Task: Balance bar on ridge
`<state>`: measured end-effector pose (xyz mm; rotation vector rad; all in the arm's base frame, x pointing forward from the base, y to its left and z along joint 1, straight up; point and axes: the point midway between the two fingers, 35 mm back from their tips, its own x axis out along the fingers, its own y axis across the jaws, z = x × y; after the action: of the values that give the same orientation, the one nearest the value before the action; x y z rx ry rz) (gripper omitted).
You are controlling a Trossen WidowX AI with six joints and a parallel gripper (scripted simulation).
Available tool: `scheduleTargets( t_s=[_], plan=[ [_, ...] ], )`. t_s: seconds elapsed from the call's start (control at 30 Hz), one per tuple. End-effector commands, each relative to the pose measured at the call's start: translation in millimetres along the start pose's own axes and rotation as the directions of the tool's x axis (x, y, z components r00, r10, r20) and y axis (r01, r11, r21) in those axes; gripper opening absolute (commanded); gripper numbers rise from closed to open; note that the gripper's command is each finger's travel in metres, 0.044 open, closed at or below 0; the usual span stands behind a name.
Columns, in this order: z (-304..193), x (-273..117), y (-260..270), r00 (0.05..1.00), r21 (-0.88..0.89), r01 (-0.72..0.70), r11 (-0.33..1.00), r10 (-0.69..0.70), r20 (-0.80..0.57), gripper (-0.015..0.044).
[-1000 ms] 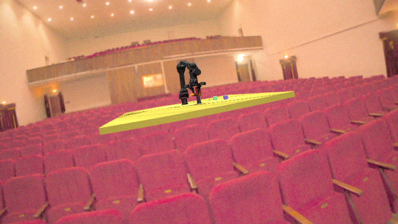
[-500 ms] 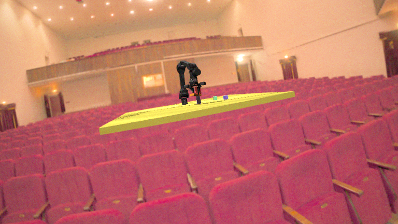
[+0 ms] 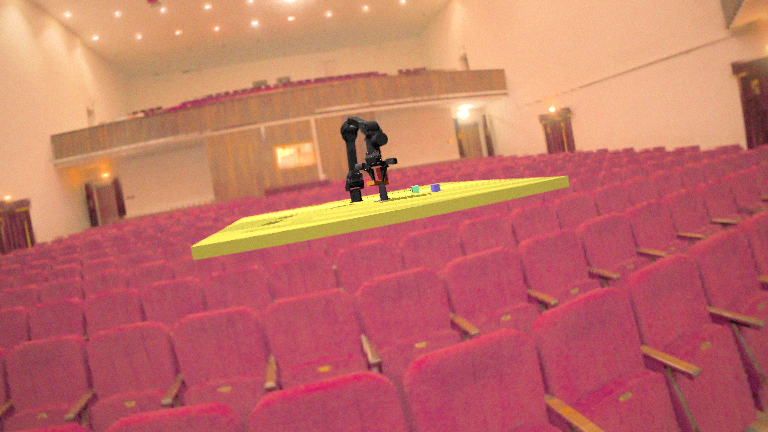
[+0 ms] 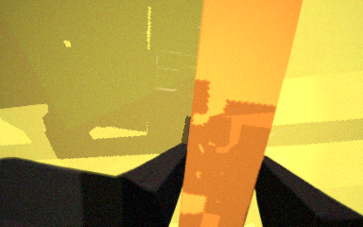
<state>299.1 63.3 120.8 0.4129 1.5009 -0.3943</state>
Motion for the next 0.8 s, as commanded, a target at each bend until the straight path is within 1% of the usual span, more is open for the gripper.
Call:
scheduleTargets(
  t_s=[0.0,0.77],
  plan=[
    [-0.2,2.0,0.6,1.0,0.0,-0.003,1.0,0.003,-0.002,0.0],
    [0.1,3.9,0.5,1.0,0.0,-0.003,1.0,0.003,-0.002,0.0]
  ],
)
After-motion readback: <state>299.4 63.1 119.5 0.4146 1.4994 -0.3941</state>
